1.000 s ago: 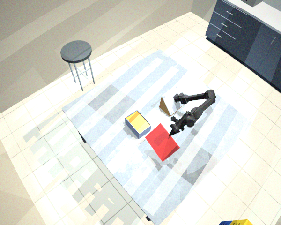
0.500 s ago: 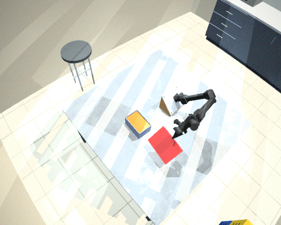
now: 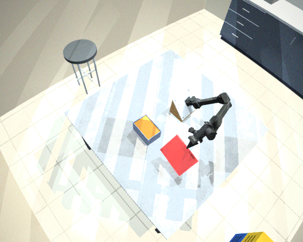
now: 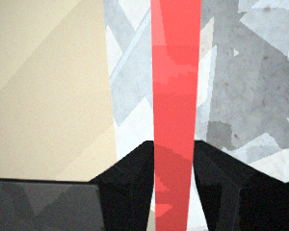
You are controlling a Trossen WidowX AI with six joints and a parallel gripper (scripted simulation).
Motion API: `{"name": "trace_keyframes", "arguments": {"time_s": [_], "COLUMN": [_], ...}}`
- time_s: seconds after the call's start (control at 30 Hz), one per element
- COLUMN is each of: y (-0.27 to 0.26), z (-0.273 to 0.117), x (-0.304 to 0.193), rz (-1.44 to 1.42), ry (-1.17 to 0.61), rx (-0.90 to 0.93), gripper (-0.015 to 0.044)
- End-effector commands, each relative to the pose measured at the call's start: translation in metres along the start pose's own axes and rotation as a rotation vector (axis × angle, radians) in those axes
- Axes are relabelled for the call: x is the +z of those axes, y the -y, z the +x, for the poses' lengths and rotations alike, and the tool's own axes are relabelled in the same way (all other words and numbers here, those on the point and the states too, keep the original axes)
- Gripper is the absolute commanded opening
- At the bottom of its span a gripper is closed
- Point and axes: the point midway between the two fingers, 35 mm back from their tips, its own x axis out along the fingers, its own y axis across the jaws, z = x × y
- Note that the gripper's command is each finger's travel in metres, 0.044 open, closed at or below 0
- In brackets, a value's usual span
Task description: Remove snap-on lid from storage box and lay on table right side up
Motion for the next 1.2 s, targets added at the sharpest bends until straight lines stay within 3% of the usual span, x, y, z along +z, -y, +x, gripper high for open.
{"name": "trace_keyframes", "arguments": {"time_s": [0.0, 1.17], "y": [-0.004, 0.02], "z": [-0.003, 0.017], "x": [-0.005, -0.001], "rz": [0.003, 0.004], "ry": [0.002, 0.0], "rx": [0.018, 0.018], "gripper": [0.0, 0.0]}}
